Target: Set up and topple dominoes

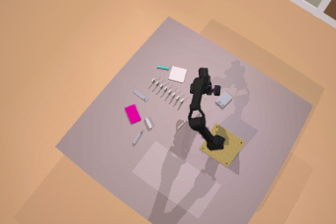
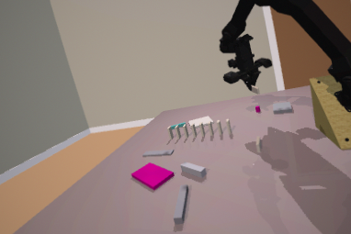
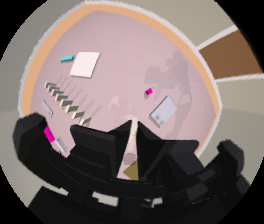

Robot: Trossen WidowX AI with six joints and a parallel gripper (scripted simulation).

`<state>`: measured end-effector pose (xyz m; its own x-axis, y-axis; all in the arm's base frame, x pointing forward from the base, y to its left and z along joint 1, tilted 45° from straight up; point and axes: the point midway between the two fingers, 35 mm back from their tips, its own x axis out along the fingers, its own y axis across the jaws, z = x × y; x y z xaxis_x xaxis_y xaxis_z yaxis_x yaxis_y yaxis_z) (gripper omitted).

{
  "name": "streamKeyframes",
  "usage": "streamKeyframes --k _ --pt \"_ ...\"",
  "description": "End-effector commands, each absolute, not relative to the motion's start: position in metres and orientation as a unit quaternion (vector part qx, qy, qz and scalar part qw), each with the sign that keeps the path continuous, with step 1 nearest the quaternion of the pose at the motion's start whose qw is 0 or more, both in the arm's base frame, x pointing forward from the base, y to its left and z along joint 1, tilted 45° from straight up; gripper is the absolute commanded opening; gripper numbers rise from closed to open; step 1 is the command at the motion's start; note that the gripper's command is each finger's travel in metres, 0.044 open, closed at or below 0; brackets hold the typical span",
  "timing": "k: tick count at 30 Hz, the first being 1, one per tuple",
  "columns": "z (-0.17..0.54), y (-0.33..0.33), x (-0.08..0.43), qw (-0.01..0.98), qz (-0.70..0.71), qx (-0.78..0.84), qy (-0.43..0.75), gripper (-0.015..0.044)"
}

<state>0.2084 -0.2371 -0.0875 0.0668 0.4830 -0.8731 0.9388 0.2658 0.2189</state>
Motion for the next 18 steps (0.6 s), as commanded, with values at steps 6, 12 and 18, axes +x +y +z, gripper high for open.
streamKeyframes --k 6,12,18 --pt "-0.104 -0.233 0.208 0.5 -0.293 0.519 0.628 0.002" --pt "-0.112 -0.23 0.209 0.52 -0.326 0.496 0.614 0.002" --pt "-0.118 -0.229 0.211 0.545 -0.357 0.472 0.594 0.002"
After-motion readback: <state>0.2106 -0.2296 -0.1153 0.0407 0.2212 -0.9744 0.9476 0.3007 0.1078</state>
